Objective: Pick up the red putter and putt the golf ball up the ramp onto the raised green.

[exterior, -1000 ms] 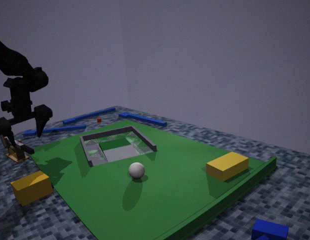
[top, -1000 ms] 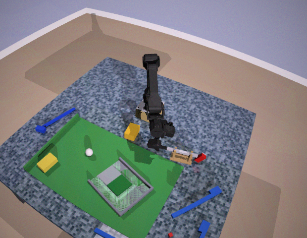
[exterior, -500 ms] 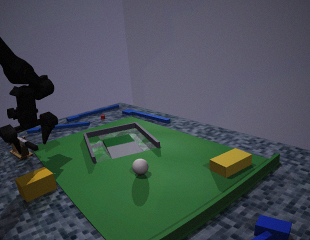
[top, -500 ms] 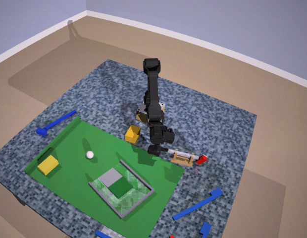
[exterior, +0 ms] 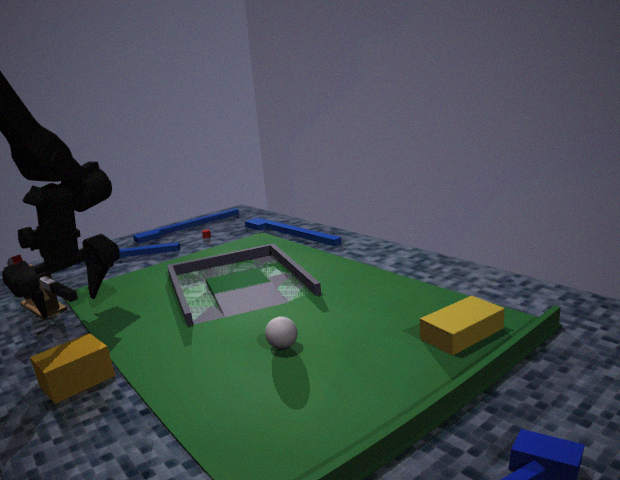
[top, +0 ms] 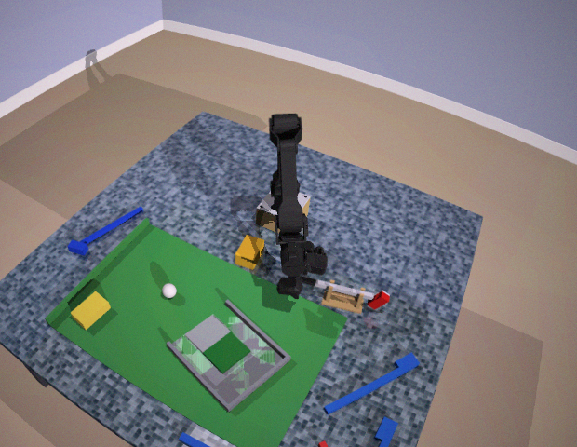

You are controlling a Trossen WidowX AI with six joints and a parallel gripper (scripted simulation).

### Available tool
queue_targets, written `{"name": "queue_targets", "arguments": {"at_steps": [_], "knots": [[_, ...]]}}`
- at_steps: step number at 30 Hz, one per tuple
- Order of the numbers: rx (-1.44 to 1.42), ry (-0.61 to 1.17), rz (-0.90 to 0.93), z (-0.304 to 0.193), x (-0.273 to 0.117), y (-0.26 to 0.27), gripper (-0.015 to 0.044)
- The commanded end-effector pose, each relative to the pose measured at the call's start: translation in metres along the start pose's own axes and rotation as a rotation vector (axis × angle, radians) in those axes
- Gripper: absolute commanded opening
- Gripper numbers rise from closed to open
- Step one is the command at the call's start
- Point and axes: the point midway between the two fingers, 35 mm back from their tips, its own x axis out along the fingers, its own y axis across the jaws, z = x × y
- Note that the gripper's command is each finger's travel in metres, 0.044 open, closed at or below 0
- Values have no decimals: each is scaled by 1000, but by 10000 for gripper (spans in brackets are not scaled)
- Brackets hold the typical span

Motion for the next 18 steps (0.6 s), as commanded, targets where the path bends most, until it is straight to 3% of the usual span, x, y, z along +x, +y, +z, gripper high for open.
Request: {"name": "queue_targets", "arguments": {"at_steps": [1, 15, 18], "knots": [[-3, -2, 8, -1, 4, 3, 440], [0, 0, 1, 0, 1, 0, 73], [0, 0, 1, 0, 1, 0, 53]]}}
